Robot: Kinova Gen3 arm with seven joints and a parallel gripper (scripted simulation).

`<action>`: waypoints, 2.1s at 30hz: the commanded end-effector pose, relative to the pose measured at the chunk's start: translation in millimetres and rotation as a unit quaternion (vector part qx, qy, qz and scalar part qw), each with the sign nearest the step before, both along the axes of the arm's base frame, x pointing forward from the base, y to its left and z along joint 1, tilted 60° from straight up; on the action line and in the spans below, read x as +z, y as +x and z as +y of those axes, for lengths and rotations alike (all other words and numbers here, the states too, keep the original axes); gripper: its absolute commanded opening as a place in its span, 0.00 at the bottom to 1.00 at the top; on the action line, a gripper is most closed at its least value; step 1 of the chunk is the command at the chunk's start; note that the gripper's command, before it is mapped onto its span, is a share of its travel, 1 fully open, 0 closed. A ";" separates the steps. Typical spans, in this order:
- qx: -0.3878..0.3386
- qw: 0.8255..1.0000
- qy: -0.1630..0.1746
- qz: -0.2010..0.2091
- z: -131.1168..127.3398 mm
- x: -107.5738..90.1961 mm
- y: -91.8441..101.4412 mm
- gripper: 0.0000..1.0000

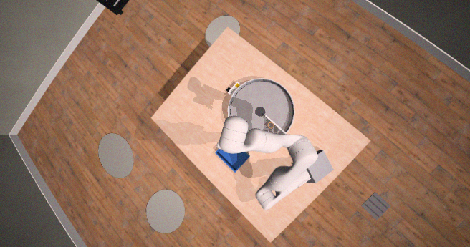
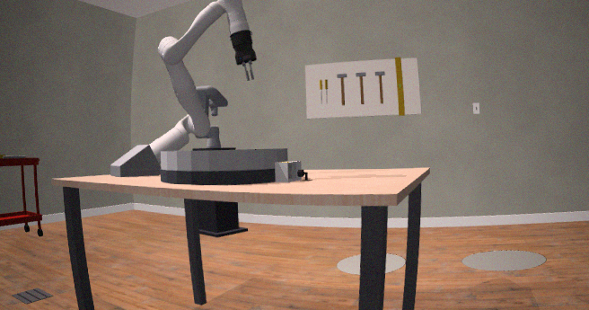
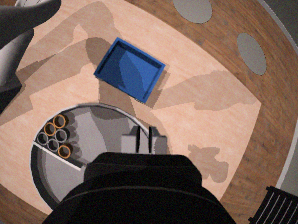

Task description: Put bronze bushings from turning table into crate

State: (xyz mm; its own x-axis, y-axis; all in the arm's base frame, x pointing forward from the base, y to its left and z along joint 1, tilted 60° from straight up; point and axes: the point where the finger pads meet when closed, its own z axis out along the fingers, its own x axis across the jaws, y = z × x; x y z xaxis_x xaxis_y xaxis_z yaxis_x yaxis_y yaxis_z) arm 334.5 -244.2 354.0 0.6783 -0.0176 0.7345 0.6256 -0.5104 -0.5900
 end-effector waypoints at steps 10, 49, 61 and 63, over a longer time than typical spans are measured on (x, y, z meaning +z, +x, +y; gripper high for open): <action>0.066 0.993 -0.088 0.033 -31.6 -6.1 -31.2 0.34; -0.072 0.986 0.047 0.146 -11.0 11.0 -0.7 0.34; -0.114 0.963 0.078 0.230 -12.5 9.7 -3.0 0.34; -0.114 0.963 0.078 0.230 -12.5 9.7 -3.0 0.34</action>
